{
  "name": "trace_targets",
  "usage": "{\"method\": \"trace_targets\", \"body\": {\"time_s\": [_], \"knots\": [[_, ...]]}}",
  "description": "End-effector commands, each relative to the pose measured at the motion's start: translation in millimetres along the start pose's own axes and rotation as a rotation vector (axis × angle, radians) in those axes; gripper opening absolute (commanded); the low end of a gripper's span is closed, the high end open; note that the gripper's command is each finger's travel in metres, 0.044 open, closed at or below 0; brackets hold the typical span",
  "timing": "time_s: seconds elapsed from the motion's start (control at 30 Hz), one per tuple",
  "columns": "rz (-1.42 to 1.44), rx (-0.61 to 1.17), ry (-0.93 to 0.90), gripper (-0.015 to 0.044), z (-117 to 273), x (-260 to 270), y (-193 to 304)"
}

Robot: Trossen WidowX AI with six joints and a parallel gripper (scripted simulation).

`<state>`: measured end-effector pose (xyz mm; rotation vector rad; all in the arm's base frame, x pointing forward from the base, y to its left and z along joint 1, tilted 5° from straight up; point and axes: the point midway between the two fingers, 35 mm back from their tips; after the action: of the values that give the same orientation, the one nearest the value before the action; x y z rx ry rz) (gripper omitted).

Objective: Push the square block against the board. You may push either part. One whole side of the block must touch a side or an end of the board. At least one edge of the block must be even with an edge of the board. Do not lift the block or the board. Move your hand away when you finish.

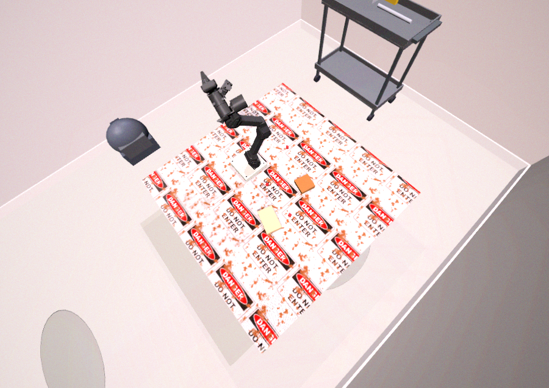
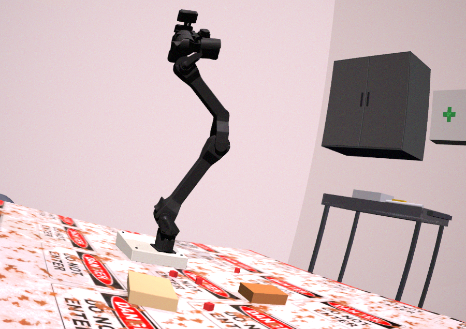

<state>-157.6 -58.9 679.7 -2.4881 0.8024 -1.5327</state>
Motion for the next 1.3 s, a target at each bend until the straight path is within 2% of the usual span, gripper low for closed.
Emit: {"method": "trace_targets", "body": {"time_s": [0.0,0.57,0.93,1.27], "knots": [[0.014,0.08,-0.069,0.0,7,15,32],[0.082,0.42,-0.373,0.0,72,68,149],[0.143,0.686,-0.596,0.0,157,98,215],[0.165,0.884,-0.787,0.0,240,117,242]]}}
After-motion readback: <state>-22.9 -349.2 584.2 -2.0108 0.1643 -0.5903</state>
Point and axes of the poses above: the point midway between the two fingers, 35 mm back from their tips, its own z axis back along the fingers, its own x axis across the jaws, y = z × x, and after that the axes turned 14 degrees about z, right-handed
